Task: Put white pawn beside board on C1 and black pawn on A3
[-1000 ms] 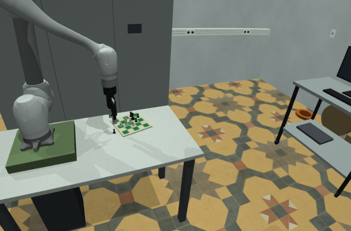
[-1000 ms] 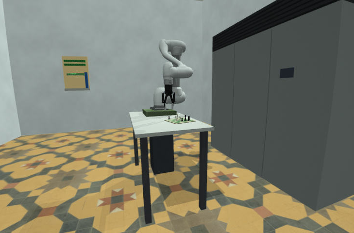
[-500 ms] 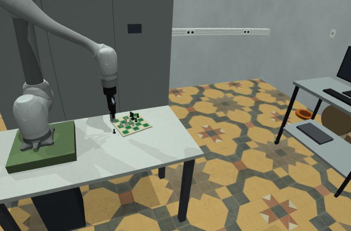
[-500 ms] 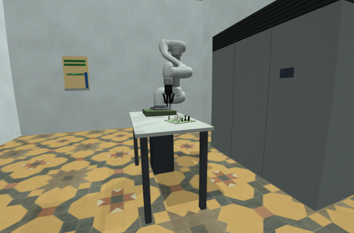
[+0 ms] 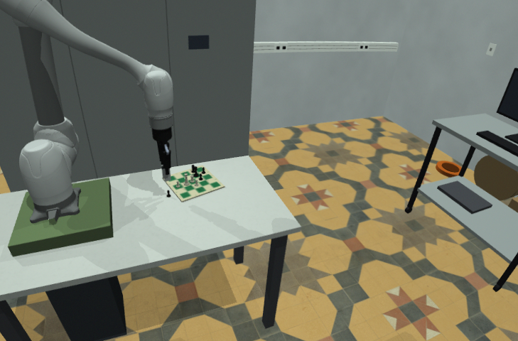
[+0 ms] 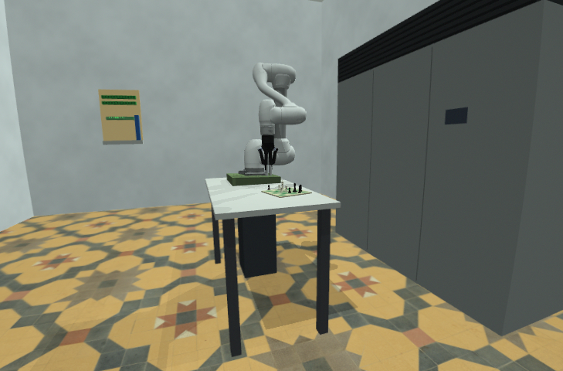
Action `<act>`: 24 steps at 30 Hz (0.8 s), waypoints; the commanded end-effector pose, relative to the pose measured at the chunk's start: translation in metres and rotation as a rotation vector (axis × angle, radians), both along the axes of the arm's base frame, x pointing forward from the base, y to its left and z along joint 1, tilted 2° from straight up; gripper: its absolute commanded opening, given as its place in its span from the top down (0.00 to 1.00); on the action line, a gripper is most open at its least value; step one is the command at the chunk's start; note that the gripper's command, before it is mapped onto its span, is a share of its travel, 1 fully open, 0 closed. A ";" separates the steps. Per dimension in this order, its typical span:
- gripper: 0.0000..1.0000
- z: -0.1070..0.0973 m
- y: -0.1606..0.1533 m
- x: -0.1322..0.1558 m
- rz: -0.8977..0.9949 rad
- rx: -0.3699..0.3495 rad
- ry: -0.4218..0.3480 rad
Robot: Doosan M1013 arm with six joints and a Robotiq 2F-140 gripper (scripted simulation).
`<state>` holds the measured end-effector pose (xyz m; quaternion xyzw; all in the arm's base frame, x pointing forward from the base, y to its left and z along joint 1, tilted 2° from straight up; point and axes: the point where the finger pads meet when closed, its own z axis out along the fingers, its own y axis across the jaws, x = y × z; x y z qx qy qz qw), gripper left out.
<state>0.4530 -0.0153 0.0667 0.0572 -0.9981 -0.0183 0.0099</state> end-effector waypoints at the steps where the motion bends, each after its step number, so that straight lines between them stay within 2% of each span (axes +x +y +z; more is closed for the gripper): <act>1: 0.80 0.000 0.000 0.000 0.000 0.000 0.000; 12: 0.80 -0.006 0.000 0.000 0.000 0.000 0.000; 24: 0.80 -0.022 0.001 0.000 0.000 0.000 0.000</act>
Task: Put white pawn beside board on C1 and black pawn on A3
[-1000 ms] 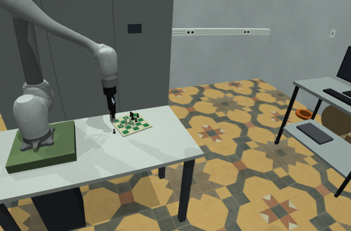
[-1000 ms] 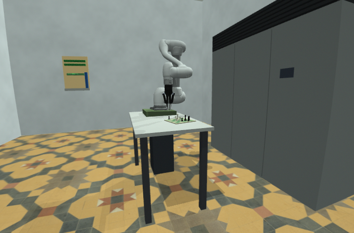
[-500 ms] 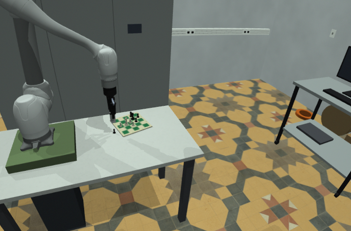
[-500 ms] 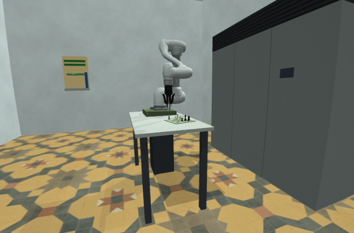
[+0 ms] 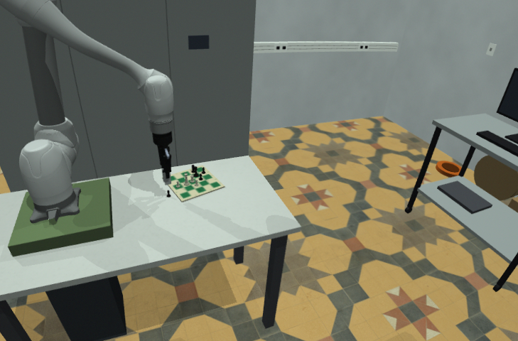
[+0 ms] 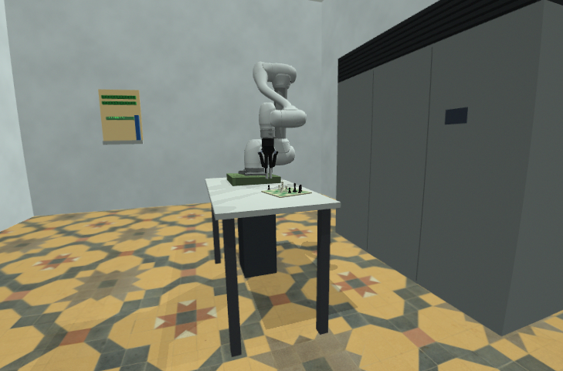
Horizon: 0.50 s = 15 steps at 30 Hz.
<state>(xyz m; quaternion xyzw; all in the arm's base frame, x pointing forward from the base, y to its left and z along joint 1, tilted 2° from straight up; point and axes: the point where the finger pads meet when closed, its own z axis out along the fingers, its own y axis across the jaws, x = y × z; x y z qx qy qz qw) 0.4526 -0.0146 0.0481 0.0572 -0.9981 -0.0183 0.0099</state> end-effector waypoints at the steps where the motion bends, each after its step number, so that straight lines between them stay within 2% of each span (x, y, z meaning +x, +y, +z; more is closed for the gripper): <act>1: 0.80 -0.005 0.000 0.000 0.000 0.000 0.000; 15: 0.80 -0.023 0.001 0.000 0.000 0.000 0.000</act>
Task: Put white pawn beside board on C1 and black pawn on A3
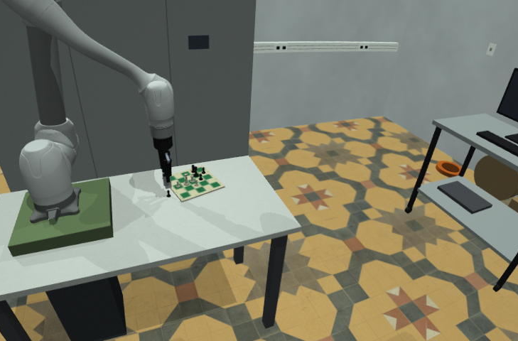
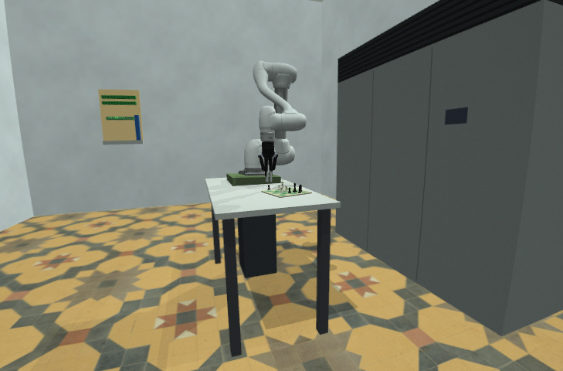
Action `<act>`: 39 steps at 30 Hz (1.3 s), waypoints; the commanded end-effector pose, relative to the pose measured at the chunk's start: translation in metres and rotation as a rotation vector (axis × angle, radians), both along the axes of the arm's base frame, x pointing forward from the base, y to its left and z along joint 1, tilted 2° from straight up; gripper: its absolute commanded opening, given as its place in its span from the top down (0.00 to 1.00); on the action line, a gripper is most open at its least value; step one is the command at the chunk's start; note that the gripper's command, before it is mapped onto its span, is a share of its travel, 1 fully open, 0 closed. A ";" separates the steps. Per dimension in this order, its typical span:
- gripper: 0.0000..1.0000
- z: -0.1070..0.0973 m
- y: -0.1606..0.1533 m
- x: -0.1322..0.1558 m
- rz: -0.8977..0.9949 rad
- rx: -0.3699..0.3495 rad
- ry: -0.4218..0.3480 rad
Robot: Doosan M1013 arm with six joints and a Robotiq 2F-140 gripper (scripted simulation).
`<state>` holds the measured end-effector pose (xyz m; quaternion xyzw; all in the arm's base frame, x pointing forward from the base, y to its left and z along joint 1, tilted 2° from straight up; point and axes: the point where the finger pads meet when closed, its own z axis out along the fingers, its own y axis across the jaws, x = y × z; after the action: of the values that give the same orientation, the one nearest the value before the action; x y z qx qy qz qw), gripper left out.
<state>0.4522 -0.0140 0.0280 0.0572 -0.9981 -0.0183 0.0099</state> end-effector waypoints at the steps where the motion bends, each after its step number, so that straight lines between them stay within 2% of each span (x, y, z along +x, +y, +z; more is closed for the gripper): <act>1: 0.80 -0.004 0.000 0.000 0.000 0.000 0.000; 15: 0.80 -0.013 0.000 0.000 0.000 0.000 0.000; 39: 0.80 -0.013 0.000 0.000 0.000 0.000 0.000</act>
<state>0.4519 -0.0135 0.0148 0.0572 -0.9981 -0.0183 0.0099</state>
